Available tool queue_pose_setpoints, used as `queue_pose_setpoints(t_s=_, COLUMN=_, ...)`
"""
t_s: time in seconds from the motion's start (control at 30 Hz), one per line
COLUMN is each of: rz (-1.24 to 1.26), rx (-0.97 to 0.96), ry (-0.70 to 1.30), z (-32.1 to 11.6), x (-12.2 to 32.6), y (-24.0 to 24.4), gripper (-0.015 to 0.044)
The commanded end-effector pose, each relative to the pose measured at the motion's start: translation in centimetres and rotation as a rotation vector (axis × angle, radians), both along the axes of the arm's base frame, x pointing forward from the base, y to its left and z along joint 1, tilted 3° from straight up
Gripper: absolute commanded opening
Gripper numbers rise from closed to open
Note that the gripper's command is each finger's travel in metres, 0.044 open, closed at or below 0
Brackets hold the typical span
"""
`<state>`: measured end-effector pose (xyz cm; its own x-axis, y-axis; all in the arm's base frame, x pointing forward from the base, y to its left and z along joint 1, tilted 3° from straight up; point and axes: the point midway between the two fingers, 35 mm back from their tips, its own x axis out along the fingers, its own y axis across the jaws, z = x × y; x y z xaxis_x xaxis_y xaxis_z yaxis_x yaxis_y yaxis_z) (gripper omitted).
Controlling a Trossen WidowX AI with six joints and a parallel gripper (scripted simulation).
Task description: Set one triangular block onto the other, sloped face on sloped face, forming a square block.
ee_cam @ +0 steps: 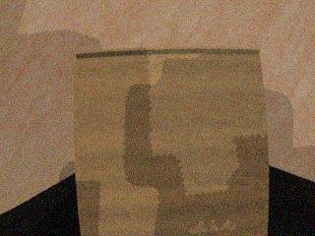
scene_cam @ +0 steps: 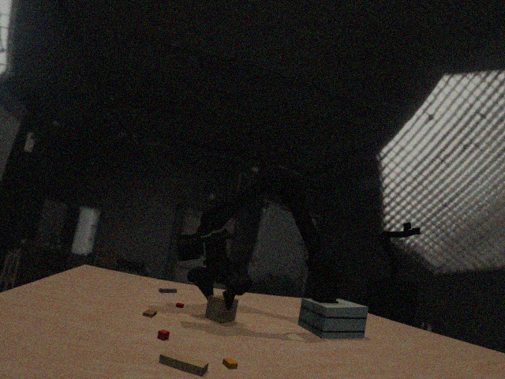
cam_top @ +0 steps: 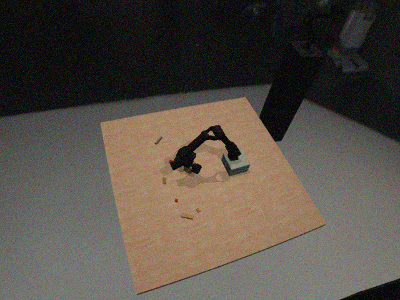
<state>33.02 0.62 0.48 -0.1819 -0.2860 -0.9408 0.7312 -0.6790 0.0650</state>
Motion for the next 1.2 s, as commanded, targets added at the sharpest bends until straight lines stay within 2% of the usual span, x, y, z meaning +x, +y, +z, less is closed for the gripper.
queue_pose_setpoints(t_s=0.0, rz=0.002, rx=-0.002, ry=0.001, z=0.0, x=0.0, y=0.0, gripper=0.0000)
queue_pose_setpoints(t_s=0.07, rz=0.005, rx=-0.004, ry=0.003, z=0.0, x=-0.1, y=-0.1, gripper=0.0000)
queue_pose_setpoints(t_s=0.63, rz=0.000, rx=0.000, ry=0.000, z=0.0, x=0.0, y=0.0, gripper=0.0440)
queue_pose_setpoints(t_s=0.93, rz=0.000, rx=0.000, ry=0.000, z=0.2, x=0.1, y=0.1, gripper=0.0440)
queue_pose_setpoints(t_s=1.17, rz=0.000, rx=0.002, ry=-0.002, z=7.3, x=1.9, y=2.3, gripper=0.0440)
